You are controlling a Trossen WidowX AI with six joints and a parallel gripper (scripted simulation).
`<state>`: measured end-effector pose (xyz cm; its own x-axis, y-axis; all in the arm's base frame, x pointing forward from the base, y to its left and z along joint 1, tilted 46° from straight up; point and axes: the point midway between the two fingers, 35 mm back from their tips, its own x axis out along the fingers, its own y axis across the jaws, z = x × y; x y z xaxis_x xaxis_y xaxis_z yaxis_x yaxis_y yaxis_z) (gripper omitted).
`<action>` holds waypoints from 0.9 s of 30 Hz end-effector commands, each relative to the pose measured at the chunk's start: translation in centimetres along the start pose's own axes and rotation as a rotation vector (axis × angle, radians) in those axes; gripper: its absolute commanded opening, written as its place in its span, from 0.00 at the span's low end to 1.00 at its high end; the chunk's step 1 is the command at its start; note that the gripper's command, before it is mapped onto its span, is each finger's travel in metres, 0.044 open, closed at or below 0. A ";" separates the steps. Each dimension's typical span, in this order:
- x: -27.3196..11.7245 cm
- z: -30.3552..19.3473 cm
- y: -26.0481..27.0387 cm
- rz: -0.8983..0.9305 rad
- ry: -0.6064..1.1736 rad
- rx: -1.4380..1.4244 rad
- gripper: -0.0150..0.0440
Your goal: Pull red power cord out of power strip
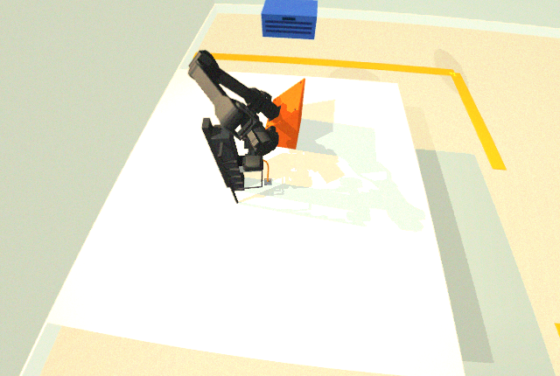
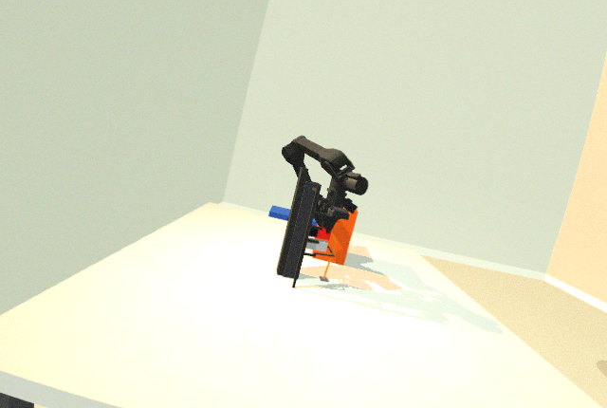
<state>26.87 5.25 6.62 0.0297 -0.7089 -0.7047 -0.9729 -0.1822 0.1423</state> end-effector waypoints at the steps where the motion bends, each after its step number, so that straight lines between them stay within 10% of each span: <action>1: -0.1 0.0 0.0 -0.001 0.000 0.000 0.44; 11: -0.1 0.0 0.0 -0.001 0.000 0.000 0.26; 27: -0.2 2.2 -0.2 -0.003 -0.003 -0.001 0.25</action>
<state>26.98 5.30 6.33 0.0363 -0.7317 -0.6806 -0.9747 -0.1761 0.1374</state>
